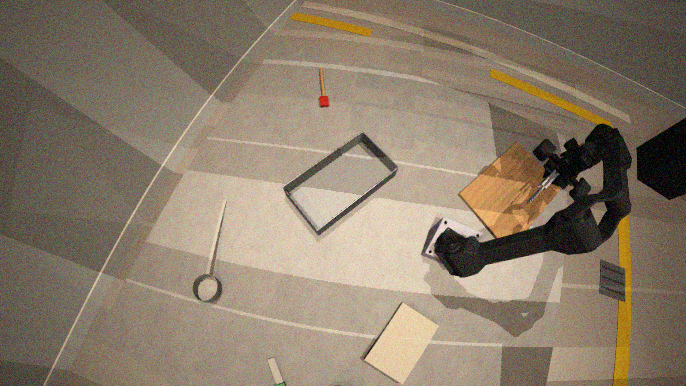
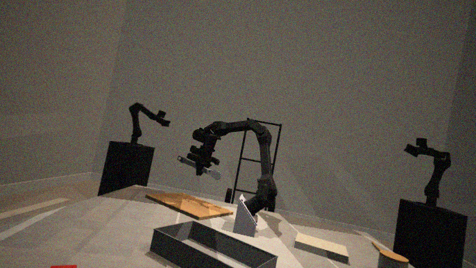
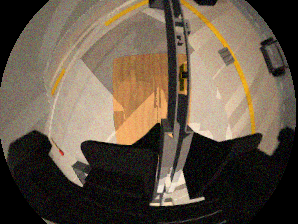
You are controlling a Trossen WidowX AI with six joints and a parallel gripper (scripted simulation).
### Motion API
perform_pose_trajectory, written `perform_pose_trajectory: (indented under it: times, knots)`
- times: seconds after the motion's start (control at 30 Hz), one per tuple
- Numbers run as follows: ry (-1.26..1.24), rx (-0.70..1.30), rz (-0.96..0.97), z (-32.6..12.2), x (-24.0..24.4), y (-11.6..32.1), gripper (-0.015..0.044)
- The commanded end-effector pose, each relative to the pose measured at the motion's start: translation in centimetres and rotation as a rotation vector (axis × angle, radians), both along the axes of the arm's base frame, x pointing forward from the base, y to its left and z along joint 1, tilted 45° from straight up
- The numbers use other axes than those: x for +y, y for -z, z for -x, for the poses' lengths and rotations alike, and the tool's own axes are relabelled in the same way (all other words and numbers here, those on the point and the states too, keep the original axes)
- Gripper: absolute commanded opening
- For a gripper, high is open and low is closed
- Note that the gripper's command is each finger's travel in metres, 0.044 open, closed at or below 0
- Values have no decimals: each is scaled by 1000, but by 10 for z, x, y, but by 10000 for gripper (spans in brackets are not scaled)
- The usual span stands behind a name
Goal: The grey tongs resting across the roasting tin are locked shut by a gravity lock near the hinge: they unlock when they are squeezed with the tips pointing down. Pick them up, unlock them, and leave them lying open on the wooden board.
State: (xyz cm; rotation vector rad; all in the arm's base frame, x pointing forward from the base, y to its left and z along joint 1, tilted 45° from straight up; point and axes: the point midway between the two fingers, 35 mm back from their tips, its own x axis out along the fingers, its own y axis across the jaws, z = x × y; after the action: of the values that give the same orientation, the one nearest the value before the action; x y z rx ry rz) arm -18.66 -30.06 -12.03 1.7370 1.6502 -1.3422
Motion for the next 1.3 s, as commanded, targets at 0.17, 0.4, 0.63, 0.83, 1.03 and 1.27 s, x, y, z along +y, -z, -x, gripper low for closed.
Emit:
perform_pose_trajectory:
  times: [0.17,0.4,0.63,0.83,1.03,1.27]
  knots:
    - [27,2,-93,1,-3,-9,-150]
    - [41,-2,-161,0,-2,-15,-150]
    - [41,-2,-161,0,-2,-15,-150]
    - [41,-1,-161,2,2,-9,-150]
    - [41,-1,-160,4,7,-1,-150]
    - [41,-1,-160,6,14,8,-150]
